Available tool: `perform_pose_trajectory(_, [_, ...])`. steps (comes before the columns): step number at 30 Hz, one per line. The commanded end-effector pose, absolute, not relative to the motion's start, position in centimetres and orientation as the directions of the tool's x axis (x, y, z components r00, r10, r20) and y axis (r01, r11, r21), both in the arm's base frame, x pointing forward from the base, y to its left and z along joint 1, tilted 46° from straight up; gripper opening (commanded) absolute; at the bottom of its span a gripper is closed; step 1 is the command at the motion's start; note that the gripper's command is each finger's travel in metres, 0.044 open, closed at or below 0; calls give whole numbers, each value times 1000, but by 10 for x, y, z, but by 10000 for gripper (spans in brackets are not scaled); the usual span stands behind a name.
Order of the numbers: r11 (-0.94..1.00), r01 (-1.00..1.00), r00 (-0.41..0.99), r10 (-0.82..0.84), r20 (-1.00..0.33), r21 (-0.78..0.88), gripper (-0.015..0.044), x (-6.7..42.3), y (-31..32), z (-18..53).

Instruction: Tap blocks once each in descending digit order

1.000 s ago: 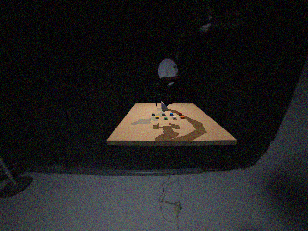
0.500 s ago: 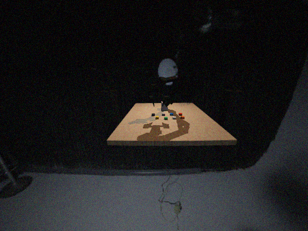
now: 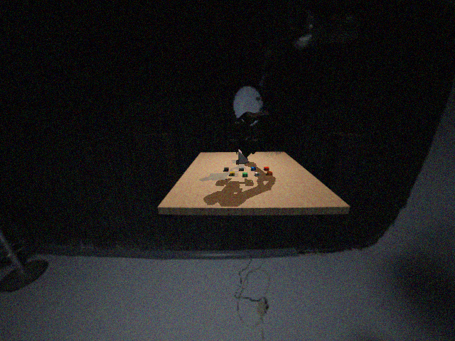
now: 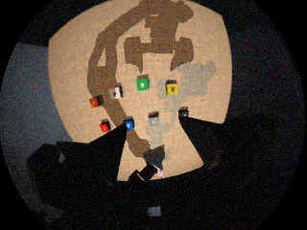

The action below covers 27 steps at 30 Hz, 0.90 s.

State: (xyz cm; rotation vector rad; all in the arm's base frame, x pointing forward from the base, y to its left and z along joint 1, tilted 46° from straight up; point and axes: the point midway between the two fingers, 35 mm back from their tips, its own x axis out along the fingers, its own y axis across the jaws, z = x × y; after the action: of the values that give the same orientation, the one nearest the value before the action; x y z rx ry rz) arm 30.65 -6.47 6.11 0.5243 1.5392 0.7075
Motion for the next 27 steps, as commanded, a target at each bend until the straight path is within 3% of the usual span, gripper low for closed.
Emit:
perform_pose_trajectory(1, [704, -84, -91, 700, -708, 706, 400, 276, -42, 88])
perform_pose_trajectory(6, [702, -82, -94, 701, -707, 708, 400, 234, -14, 108])
perform_pose_trajectory(10, [702, -82, -94, 701, -706, 708, 400, 232, -13, 109])
perform_pose_trajectory(18, [700, -83, -93, 703, -705, 709, 190, 225, 43, 54])
perform_pose_trajectory(24, [700, -83, -93, 703, -705, 709, 33, 224, 44, 52])
perform_pose_trajectory(27, [700, -83, -93, 703, -705, 709, 20, 224, 44, 52])
